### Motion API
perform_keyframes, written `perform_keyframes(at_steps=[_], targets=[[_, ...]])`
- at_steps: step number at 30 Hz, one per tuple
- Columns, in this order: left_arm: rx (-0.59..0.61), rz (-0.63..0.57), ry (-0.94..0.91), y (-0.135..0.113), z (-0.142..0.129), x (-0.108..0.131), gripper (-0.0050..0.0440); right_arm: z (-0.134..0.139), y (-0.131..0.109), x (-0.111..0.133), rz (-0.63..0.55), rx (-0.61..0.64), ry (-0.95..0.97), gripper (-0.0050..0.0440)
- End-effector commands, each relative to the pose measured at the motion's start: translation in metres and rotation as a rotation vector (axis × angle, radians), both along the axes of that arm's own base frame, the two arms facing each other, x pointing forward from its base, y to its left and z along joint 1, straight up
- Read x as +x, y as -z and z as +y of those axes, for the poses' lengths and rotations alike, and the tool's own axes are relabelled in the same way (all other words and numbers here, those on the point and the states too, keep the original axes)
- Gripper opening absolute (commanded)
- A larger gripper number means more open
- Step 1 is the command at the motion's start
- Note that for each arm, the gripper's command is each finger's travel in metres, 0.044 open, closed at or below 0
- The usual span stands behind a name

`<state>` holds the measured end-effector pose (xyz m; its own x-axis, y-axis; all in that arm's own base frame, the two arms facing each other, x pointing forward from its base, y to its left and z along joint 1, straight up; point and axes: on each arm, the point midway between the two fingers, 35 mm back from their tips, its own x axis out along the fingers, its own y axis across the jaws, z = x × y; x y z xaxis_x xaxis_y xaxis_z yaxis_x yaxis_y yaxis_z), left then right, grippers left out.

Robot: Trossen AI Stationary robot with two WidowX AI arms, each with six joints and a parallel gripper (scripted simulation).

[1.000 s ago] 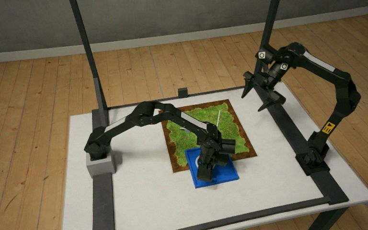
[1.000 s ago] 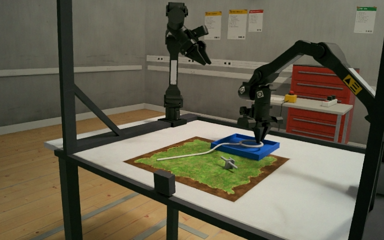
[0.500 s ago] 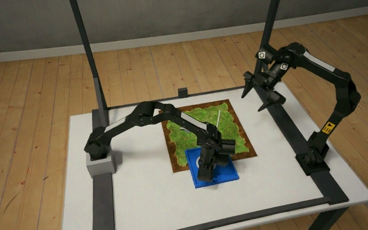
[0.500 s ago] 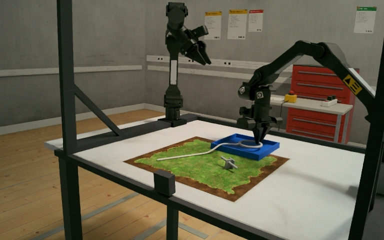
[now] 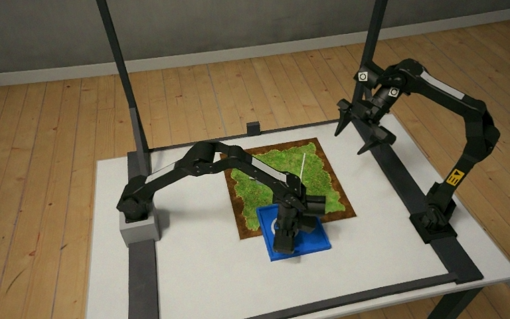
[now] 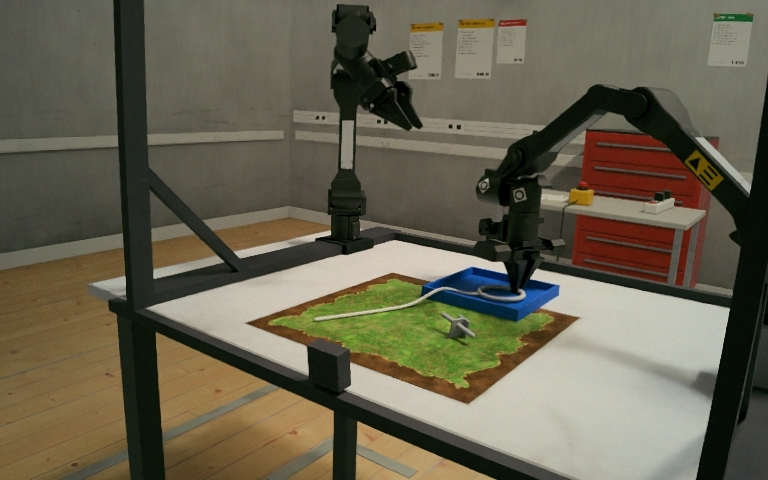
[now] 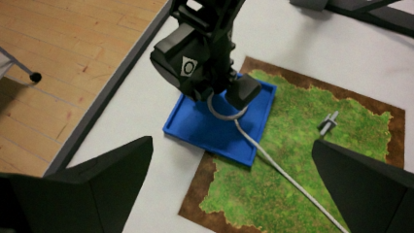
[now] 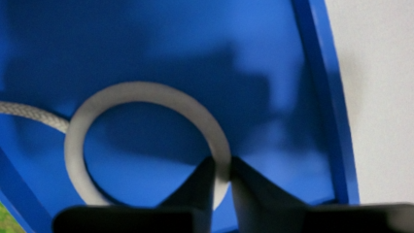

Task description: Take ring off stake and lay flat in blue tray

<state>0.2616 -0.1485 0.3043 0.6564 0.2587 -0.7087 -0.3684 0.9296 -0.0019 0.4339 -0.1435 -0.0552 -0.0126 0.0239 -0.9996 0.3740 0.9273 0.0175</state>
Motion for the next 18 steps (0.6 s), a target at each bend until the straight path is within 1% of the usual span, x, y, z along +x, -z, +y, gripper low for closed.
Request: perform_keyframes(at_steps=[1, 10, 16, 18], targets=[[-0.016, -0.014, 0.001, -0.0062, 0.0011, -0.0014, 0.0440, -0.0035, -0.0162, 0.0090, -0.047, -0.015, -0.001, 0.0001], [-0.016, -0.014, 0.001, -0.0062, 0.0011, -0.0014, 0.0440, -0.0031, -0.0163, 0.0088, -0.045, -0.015, -0.001, 0.0001], [-0.016, -0.014, 0.001, -0.0062, 0.0011, -0.0014, 0.0440, -0.0031, -0.0163, 0.0088, -0.045, -0.015, -0.001, 0.0145], [-0.016, -0.014, 0.001, -0.0062, 0.0011, -0.0014, 0.0440, -0.0031, -0.0163, 0.0088, -0.045, -0.015, -0.001, 0.0146]])
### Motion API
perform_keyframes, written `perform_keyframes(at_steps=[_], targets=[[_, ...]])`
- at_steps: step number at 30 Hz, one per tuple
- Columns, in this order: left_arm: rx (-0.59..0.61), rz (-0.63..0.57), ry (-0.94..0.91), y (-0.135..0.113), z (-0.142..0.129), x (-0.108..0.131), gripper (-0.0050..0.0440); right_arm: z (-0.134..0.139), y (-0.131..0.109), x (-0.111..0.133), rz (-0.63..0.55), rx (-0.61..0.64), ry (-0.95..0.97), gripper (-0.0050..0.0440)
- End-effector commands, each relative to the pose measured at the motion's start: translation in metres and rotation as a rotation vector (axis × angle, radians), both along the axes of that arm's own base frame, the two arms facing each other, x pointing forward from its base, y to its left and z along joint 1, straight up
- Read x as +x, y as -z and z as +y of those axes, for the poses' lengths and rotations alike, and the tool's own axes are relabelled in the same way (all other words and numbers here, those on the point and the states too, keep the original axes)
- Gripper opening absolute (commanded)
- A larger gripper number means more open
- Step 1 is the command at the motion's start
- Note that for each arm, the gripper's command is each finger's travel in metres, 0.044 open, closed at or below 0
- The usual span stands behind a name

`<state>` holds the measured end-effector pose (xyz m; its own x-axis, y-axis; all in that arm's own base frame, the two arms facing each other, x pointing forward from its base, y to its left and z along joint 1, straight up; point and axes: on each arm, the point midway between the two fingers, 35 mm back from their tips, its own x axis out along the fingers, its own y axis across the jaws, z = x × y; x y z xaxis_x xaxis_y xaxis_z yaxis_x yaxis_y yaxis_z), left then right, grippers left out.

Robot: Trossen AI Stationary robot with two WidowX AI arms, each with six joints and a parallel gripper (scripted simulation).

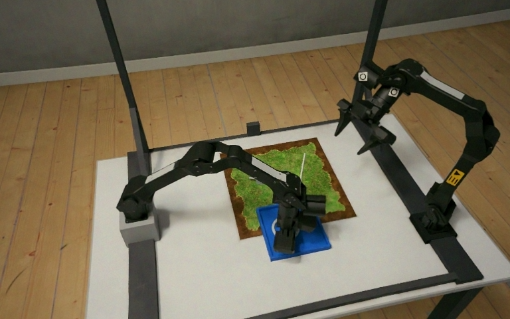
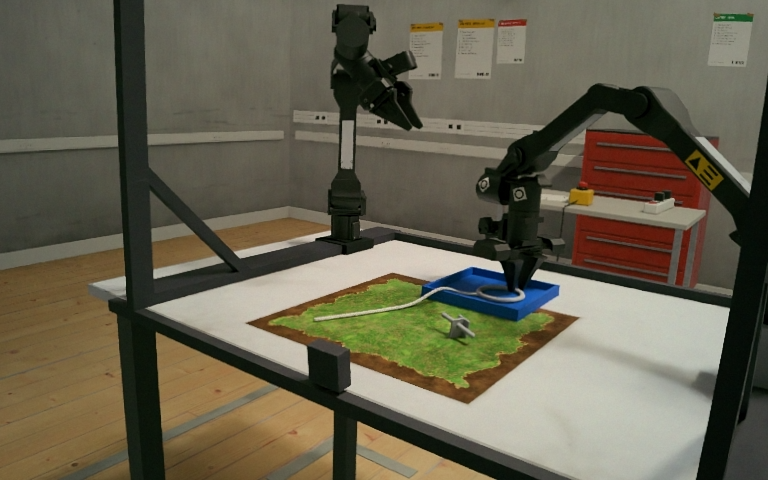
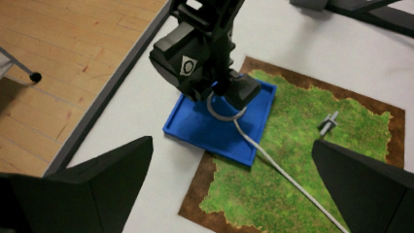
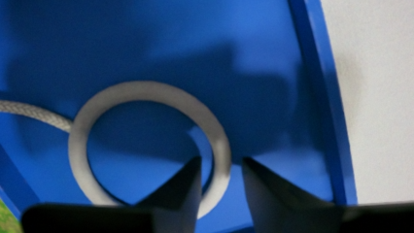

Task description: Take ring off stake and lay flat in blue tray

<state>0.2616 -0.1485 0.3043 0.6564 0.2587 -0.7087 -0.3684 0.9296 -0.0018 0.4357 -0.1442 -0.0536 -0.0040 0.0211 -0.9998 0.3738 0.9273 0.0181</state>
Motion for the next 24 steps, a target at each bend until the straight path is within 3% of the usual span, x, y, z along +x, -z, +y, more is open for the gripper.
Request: perform_keyframes(at_steps=[1, 6, 7, 13, 16, 19, 23, 24], targets=[[-0.016, -0.014, 0.001, -0.006, 0.001, -0.001, 0.0440, -0.003, -0.015, 0.007, -0.037, -0.012, -0.001, 0.0146], [-0.016, -0.014, 0.001, -0.006, 0.001, -0.001, 0.0440, -0.003, -0.015, 0.007, -0.037, -0.012, -0.001, 0.0146], [-0.016, -0.014, 0.001, -0.006, 0.001, -0.001, 0.0440, -0.004, -0.027, 0.011, -0.061, -0.020, -0.001, 0.0146], [-0.016, -0.014, 0.001, -0.006, 0.001, -0.001, 0.0440, -0.005, -0.040, 0.011, -0.063, -0.021, -0.001, 0.0146], [-0.016, -0.014, 0.001, -0.006, 0.001, -0.001, 0.0440, -0.005, -0.049, 0.011, -0.063, -0.021, -0.001, 0.0218], [-0.016, -0.014, 0.001, -0.006, 0.001, -0.001, 0.0440, -0.005, -0.074, 0.009, -0.063, -0.021, 0.000, 0.0290], [-0.016, -0.014, 0.001, -0.006, 0.001, -0.001, 0.0440, -0.005, -0.090, 0.008, -0.063, -0.021, -0.001, 0.0300], [-0.016, -0.014, 0.001, -0.006, 0.001, -0.001, 0.0440, -0.005, -0.090, 0.008, -0.063, -0.021, -0.001, 0.0324]])
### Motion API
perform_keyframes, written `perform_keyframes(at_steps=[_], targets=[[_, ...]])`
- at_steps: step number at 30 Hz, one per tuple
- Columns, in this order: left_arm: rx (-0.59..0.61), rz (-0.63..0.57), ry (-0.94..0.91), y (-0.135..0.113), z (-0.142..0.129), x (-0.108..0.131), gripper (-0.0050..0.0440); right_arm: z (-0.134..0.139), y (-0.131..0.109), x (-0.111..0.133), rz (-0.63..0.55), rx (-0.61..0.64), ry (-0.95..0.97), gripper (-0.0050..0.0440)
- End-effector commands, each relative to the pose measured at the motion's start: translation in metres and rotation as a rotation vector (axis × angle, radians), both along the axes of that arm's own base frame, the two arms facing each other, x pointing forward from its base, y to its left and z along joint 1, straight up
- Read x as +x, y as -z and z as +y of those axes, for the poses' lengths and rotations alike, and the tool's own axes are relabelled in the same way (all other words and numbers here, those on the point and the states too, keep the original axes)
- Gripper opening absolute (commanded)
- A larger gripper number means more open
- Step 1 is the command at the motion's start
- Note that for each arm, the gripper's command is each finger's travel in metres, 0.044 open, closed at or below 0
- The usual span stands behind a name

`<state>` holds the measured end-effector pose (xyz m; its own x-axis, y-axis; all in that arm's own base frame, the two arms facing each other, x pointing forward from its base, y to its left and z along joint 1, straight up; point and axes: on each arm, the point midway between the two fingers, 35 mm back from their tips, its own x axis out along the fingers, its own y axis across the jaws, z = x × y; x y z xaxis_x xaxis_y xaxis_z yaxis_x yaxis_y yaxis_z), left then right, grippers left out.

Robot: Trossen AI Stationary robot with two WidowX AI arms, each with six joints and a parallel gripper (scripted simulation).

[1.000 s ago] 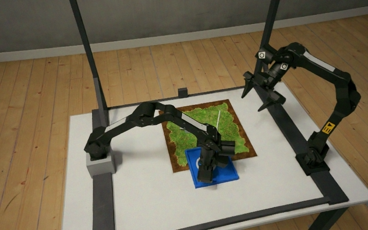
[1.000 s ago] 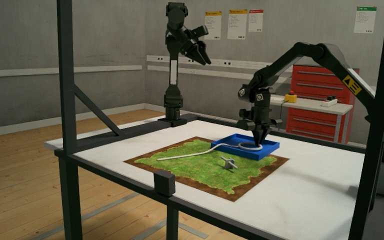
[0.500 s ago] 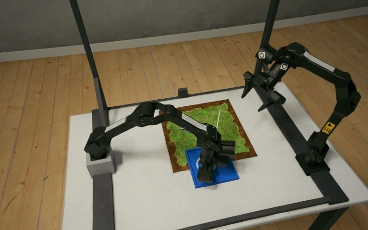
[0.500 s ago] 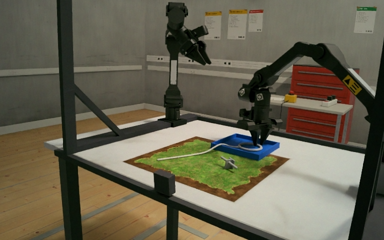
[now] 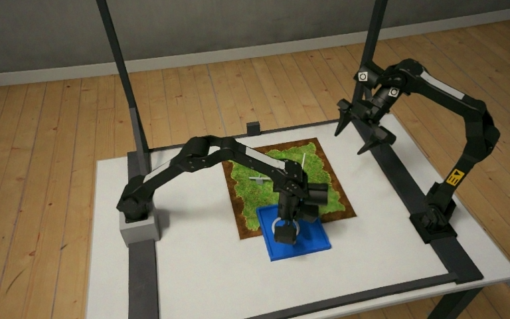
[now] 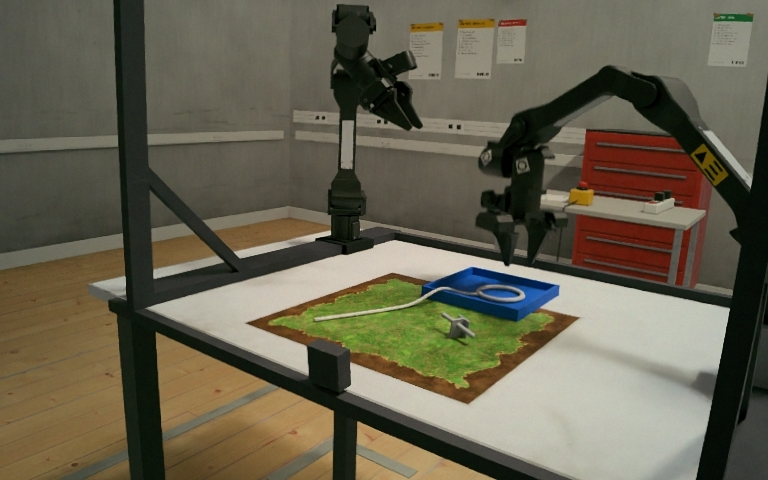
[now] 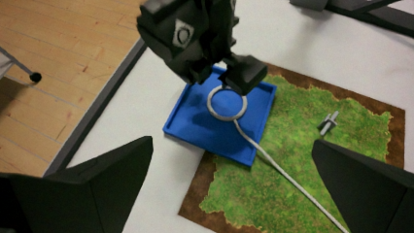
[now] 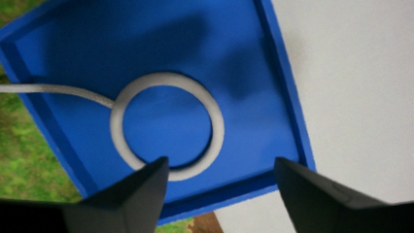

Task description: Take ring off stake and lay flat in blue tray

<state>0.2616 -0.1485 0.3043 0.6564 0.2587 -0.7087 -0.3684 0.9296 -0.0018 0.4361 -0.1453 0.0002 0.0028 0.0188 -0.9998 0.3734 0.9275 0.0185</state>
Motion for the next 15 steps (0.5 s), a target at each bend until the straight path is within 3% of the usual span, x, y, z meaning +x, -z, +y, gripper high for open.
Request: perform_keyframes(at_steps=[1, 5, 15], targets=[[-0.016, -0.014, 0.001, -0.006, 0.001, -0.001, 0.0440, -0.002, -0.038, 0.008, -0.056, -0.018, 0.000, 0.0348], [-0.016, -0.014, 0.001, -0.006, 0.001, -0.001, 0.0440, 0.007, -0.040, 0.002, -0.049, -0.016, -0.009, 0.0440], [-0.016, -0.014, 0.001, -0.006, 0.001, -0.001, 0.0440, 0.019, -0.054, -0.003, -0.167, -0.064, -0.065, 0.0440]])
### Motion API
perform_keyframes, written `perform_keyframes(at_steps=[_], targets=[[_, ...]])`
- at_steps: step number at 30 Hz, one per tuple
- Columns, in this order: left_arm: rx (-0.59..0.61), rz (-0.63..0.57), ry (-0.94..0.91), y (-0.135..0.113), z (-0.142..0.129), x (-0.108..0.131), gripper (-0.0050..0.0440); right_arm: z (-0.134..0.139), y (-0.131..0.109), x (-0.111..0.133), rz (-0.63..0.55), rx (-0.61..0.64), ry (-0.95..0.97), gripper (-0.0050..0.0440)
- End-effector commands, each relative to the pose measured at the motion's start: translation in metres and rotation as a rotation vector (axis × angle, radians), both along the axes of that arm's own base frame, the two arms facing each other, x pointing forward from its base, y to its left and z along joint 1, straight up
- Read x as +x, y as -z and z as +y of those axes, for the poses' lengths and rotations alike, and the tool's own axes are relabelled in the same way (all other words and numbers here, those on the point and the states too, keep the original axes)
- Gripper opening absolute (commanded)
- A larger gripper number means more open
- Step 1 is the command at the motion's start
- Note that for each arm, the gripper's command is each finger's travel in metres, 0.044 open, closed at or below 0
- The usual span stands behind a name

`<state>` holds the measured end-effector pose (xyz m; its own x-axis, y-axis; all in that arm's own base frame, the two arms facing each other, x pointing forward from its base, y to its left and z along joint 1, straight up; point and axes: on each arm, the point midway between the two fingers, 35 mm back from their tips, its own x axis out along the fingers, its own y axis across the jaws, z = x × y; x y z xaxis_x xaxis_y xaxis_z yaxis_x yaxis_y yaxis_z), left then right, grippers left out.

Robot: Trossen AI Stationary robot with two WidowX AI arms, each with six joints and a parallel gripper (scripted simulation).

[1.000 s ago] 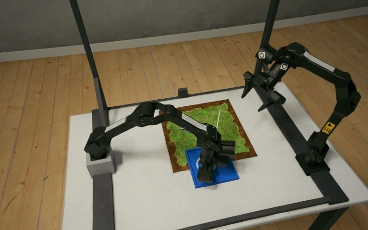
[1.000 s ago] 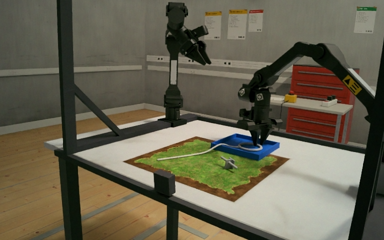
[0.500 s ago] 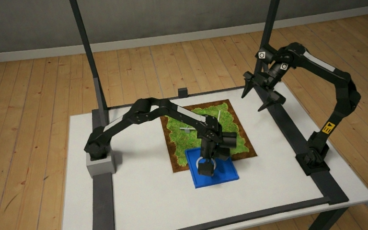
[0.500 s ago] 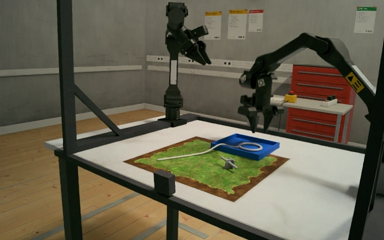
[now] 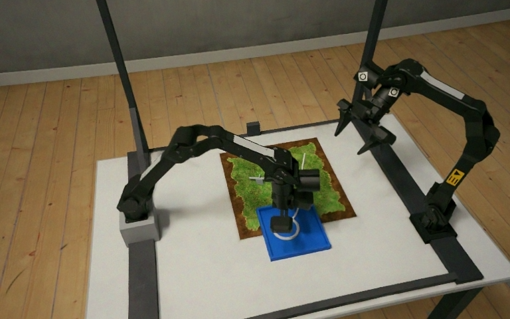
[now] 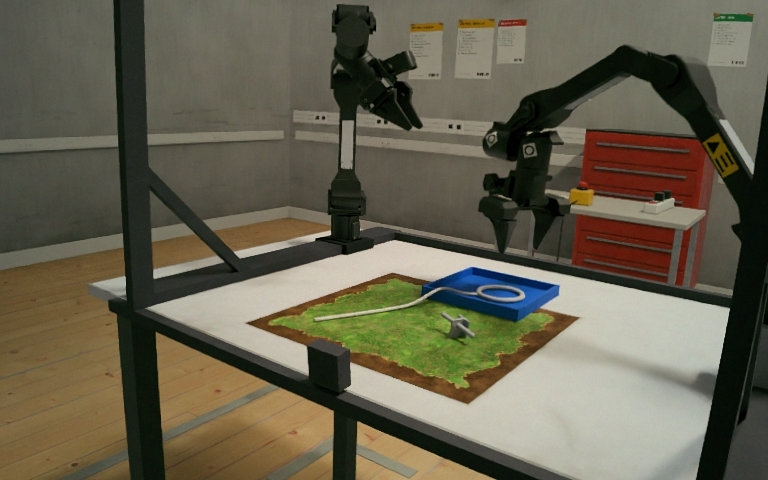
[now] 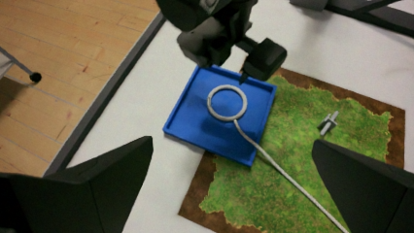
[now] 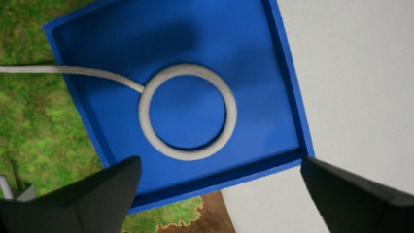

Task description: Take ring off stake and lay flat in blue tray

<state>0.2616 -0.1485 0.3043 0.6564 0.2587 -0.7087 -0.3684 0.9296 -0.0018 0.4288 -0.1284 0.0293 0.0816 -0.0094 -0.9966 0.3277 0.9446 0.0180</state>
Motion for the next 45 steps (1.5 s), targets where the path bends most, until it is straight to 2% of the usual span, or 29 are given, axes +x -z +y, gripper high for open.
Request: perform_keyframes(at_steps=[1, 7, 14, 45], targets=[[-0.016, -0.014, 0.001, -0.006, 0.001, -0.001, 0.0440, 0.004, -0.026, 0.003, -0.107, -0.038, -0.025, 0.0440], [-0.016, -0.014, 0.001, -0.006, 0.001, -0.001, 0.0440, 0.016, -0.037, -0.004, -0.222, -0.081, -0.075, 0.0440], [-0.016, -0.014, 0.001, -0.006, 0.001, -0.001, 0.0440, 0.020, -0.041, -0.007, -0.285, -0.104, -0.103, 0.0440], [-0.016, -0.014, 0.001, -0.006, 0.001, -0.001, 0.0440, 0.019, -0.038, -0.005, -0.285, -0.102, -0.099, 0.0440]])
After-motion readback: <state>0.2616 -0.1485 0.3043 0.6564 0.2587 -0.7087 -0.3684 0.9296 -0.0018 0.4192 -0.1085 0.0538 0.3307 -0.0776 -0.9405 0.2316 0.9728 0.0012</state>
